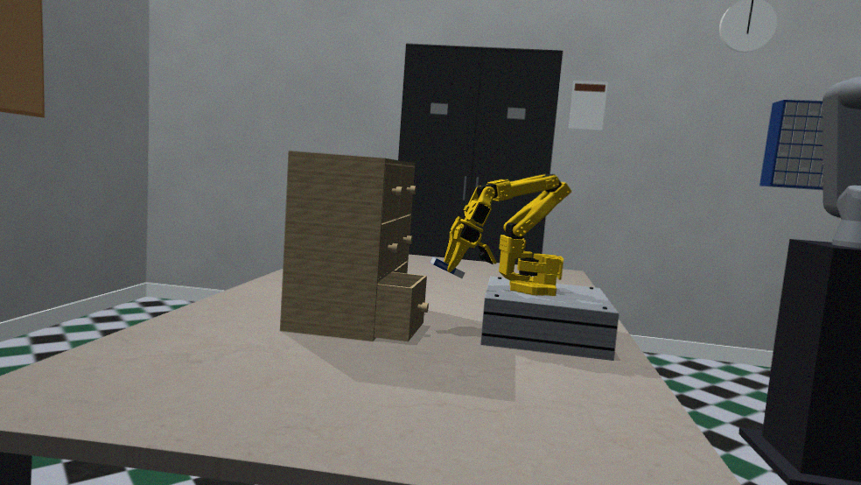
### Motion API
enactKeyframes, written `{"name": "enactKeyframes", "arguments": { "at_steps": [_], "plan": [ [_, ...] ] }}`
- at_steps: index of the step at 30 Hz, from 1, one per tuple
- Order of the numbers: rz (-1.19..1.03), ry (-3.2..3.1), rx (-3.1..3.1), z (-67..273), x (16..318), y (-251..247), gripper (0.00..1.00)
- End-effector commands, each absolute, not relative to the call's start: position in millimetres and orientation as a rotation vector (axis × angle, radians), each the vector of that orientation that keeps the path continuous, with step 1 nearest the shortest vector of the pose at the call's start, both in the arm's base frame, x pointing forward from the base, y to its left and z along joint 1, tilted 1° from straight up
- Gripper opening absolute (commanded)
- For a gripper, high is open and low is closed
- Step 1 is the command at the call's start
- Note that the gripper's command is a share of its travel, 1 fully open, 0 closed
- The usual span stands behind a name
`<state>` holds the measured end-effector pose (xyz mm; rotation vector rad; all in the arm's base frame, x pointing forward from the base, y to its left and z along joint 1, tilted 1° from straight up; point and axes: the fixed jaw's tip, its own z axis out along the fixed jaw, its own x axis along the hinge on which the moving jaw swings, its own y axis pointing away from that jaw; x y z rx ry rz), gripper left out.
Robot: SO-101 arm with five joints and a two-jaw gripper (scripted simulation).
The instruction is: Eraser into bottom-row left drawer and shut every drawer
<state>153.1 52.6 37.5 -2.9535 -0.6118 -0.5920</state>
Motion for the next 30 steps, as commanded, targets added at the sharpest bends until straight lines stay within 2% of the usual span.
{"name": "enactKeyframes", "arguments": {
  "at_steps": [1,14,30],
  "plan": [
    [-0.579,-0.609,-2.955,36,149,52,0.0],
    [-0.766,-0.592,-2.89,58,149,52,0.0],
    [-0.765,-0.592,-2.89,58,157,56,0.0]
  ]
}}
